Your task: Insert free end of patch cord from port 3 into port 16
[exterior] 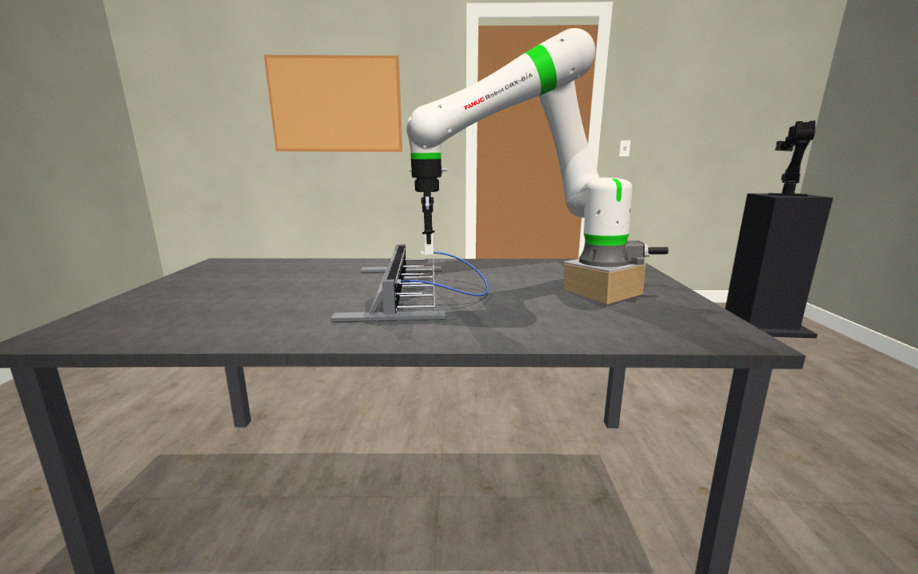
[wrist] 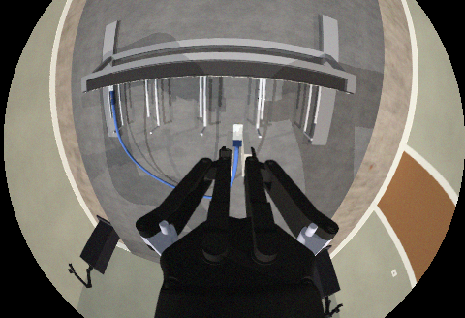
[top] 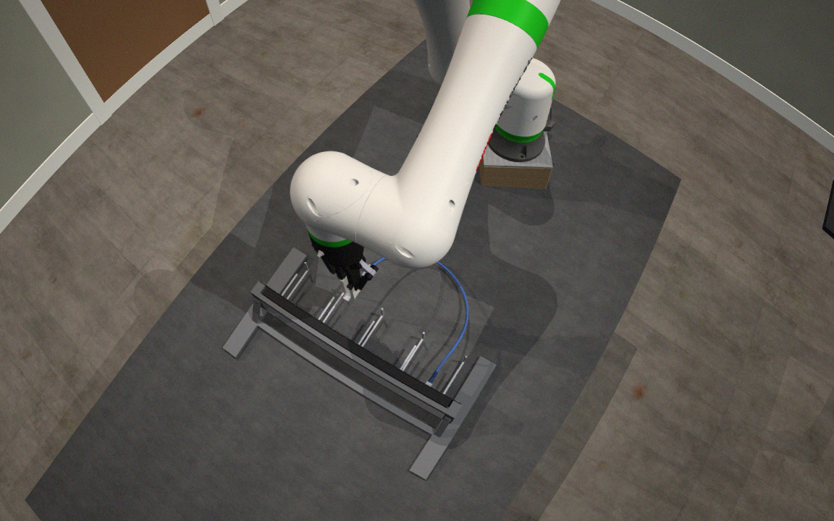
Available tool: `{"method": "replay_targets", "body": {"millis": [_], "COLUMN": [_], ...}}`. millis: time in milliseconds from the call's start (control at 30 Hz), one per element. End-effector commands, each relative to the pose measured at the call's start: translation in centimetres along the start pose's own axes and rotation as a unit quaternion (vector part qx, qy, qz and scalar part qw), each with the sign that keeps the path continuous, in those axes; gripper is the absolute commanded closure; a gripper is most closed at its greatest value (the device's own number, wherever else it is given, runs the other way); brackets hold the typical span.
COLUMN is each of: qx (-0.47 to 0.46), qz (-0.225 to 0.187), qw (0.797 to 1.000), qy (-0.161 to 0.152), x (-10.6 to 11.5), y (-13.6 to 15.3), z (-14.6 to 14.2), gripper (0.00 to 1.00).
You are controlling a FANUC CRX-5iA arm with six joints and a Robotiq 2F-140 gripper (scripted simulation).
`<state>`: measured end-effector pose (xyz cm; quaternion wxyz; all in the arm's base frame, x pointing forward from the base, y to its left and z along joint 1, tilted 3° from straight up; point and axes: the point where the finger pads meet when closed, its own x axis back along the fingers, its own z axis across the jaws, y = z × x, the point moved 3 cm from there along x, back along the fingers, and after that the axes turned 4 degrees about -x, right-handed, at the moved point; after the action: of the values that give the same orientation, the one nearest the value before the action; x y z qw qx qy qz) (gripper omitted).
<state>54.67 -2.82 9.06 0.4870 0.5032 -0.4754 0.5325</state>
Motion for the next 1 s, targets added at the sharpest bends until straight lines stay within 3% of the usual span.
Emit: {"method": "replay_targets", "body": {"millis": [0,967], "qx": [0.0,0.0], "qz": [0.0,-0.001], "qw": [1.0,1.0], "qy": [0.0,0.0], "x": [0.0,-2.0], "y": [0.0,-2.2], "z": [0.0,-0.1], "gripper": [1.0,1.0]}}
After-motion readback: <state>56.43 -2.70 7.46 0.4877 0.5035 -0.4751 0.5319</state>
